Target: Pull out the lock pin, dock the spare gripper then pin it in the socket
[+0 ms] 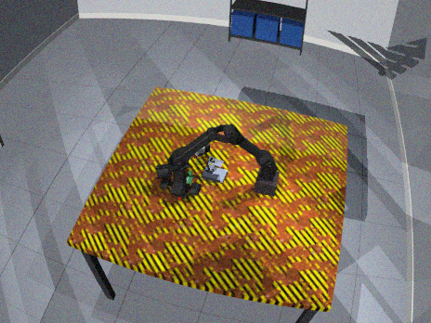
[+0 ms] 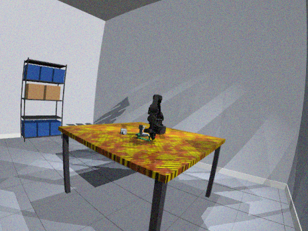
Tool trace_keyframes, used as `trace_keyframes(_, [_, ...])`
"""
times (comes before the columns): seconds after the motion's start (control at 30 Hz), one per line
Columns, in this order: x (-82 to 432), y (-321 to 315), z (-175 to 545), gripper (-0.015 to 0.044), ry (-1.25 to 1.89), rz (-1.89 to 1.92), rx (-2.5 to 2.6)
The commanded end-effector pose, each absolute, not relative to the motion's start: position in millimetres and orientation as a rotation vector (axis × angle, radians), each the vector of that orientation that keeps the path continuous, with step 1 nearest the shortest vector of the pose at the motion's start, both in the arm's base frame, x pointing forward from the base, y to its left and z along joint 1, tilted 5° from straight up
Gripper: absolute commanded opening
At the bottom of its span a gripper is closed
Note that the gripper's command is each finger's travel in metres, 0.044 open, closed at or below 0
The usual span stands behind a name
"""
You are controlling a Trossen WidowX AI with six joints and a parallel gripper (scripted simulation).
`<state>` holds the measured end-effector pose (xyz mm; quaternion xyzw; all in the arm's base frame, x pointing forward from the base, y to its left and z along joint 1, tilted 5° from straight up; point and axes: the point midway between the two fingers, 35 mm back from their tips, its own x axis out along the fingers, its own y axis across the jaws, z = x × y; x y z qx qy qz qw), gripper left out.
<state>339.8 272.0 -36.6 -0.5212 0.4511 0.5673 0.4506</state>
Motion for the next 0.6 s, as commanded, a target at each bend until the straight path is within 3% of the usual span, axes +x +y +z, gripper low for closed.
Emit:
trace_keyframes(0.0, [339.8,272.0,-36.5,0.0131,1.115,1.402,-1.289])
trace_keyframes(0.1, [339.8,272.0,-36.5,0.0200,1.115,1.402,-1.289])
trace_keyframes(0.57, [336.4,271.2,-14.4,0.0200,1.134,1.411,-1.290])
